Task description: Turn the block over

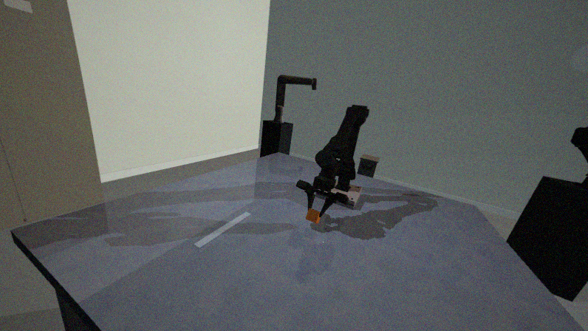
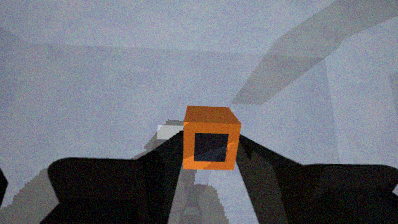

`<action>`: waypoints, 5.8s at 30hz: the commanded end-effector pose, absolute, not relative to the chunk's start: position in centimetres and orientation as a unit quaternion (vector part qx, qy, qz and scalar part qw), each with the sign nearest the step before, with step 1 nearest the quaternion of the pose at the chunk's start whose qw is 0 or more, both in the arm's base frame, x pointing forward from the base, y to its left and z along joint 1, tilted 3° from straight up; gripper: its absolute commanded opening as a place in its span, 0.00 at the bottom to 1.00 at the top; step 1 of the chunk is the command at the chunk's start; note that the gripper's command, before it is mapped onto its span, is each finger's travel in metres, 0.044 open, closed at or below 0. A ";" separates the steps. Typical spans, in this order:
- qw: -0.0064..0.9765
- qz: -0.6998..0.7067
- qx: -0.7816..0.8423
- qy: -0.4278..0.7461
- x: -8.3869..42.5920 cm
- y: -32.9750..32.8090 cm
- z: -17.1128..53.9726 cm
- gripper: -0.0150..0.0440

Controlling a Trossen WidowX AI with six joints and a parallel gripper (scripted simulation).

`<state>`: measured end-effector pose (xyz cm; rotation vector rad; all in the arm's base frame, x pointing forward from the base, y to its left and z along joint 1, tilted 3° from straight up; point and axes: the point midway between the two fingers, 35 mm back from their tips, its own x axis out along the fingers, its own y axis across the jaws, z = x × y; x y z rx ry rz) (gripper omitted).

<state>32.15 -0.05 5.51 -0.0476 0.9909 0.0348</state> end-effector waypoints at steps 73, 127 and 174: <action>0.976 0.024 -0.018 0.216 32.1 -0.1 2.9 1.00; 0.882 0.019 -0.024 0.470 29.8 0.0 9.9 1.00; 0.734 0.012 -0.027 0.679 33.8 0.1 7.2 1.00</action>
